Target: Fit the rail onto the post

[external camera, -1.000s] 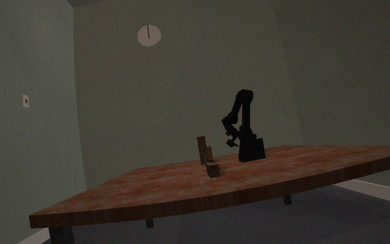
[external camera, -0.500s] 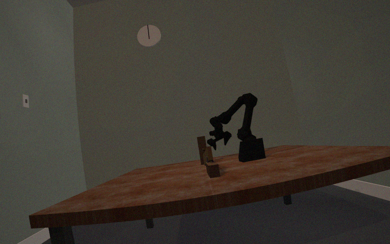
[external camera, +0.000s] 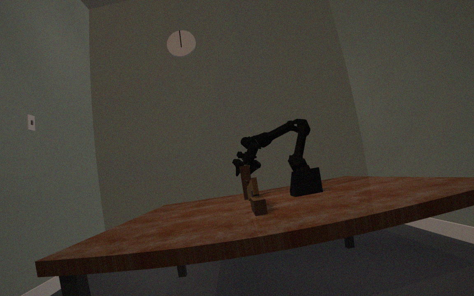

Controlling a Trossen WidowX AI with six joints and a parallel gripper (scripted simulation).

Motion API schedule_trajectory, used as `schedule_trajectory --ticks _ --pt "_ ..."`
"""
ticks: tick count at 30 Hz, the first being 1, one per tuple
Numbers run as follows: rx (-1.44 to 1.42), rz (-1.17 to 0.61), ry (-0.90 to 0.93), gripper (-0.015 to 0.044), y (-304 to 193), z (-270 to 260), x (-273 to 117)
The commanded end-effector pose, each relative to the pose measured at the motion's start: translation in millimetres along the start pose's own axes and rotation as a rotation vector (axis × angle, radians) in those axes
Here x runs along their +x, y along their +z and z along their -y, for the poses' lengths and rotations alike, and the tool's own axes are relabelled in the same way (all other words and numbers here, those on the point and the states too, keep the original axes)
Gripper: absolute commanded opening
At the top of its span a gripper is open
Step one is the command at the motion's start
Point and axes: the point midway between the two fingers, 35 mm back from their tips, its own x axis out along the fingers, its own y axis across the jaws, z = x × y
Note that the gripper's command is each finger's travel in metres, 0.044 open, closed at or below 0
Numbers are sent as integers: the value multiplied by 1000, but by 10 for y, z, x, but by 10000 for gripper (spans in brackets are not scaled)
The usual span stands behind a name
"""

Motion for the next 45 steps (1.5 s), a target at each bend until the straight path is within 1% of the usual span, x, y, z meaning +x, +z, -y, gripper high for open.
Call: schedule_trajectory --ticks 1,6,10,12,18,23,26,28,32,35,36,38,45 --pt "-28 6 108 440 64 -326 -40" --pt "-22 28 239 440 91 -737 -188" --pt "-145 43 370 440 31 -1194 -326" --pt "-198 44 401 440 -7 -1319 -371" --pt "-491 11 462 440 -263 -1662 -482" --pt "-896 -66 533 440 -739 -2018 -589" --pt "-1086 -116 560 440 -989 -2107 -623" --pt "-1284 -167 587 440 -1229 -2153 -661" --pt "-1713 -269 645 440 -1679 -2163 -766" --pt "-2150 -370 704 440 -2030 -2092 -891" --pt "-2256 -395 718 440 -2096 -2066 -921" --pt "-2342 -415 728 440 -2144 -2043 -946" --pt "-2342 -415 729 440 -2157 -2061 -953"
